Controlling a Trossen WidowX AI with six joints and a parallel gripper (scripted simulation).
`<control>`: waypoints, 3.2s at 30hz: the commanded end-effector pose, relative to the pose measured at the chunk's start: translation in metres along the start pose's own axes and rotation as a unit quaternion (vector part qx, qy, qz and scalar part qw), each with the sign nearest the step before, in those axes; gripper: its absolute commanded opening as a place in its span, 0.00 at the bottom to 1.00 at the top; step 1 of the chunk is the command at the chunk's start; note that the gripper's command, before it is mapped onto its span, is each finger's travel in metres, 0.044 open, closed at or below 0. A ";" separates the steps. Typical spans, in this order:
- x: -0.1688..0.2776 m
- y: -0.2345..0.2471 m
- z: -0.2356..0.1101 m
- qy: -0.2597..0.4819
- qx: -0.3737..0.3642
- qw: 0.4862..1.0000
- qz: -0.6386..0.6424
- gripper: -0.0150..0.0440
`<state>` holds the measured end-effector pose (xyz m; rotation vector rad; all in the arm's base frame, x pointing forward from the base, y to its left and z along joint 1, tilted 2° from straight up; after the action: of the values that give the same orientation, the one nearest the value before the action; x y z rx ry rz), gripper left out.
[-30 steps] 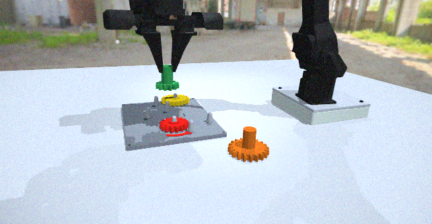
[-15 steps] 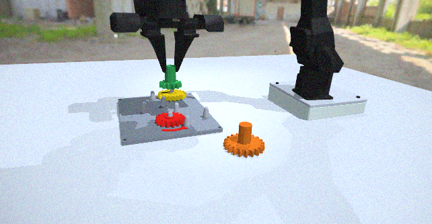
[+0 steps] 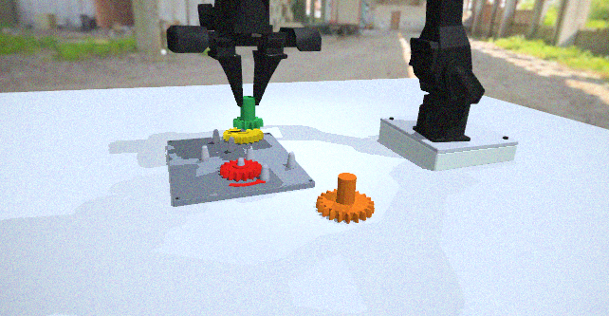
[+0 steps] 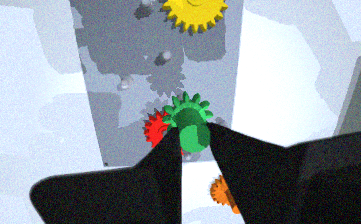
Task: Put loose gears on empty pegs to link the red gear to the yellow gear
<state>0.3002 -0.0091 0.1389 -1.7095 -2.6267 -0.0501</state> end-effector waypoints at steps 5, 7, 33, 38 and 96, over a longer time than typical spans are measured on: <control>0.000 -0.001 0.000 -0.001 0.002 1.000 -0.003 0.25; 0.000 -0.001 0.000 -0.001 0.002 1.000 -0.003 0.25; 0.000 -0.001 0.000 -0.001 0.002 1.000 -0.003 0.25; 0.000 -0.001 0.000 -0.001 0.002 1.000 -0.003 0.25; 0.001 -0.002 0.045 0.000 0.002 0.998 -0.057 0.25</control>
<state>0.2999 -0.0077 0.0949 -1.6546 -2.6618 -0.0480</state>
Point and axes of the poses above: the point midway between the two fingers, 35 mm back from their tips, its own z axis out along the fingers, its own y axis across the jaws, x = y × z, the point moved 5 cm from there along -z, back along the fingers, and after that the axes turned 12 degrees about -z, right-handed, at the moved point
